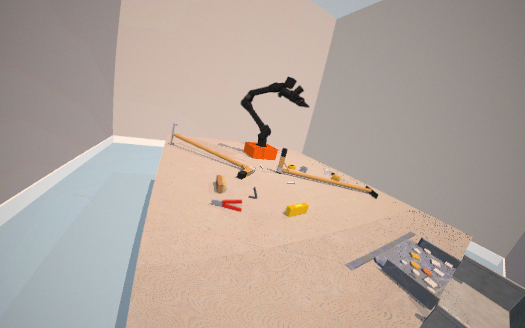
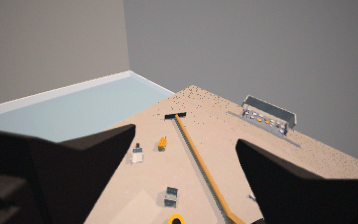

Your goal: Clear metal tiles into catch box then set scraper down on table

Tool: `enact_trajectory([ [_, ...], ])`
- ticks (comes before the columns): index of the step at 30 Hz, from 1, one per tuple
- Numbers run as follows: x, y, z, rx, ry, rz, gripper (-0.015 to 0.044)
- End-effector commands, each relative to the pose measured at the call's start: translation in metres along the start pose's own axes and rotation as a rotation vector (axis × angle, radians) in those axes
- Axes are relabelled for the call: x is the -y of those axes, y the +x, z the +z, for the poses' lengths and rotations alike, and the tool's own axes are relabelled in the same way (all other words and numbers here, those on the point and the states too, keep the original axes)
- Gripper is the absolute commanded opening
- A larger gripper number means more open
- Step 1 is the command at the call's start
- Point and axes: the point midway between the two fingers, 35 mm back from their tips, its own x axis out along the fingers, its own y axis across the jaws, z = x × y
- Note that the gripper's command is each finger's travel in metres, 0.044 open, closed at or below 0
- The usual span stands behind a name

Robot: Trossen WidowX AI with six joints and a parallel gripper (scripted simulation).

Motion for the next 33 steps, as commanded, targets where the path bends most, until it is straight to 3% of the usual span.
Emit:
enact_trajectory([
  [1, 0.001, -0.002, -0.001, 0.001, 0.004, -0.003, 0.044],
  [21, 0.001, -0.002, -0.001, 0.002, 0.004, -0.004, 0.044],
  [33, 0.024, 0.004, 0.024, 0.074, 0.014, -0.063, 0.044],
])
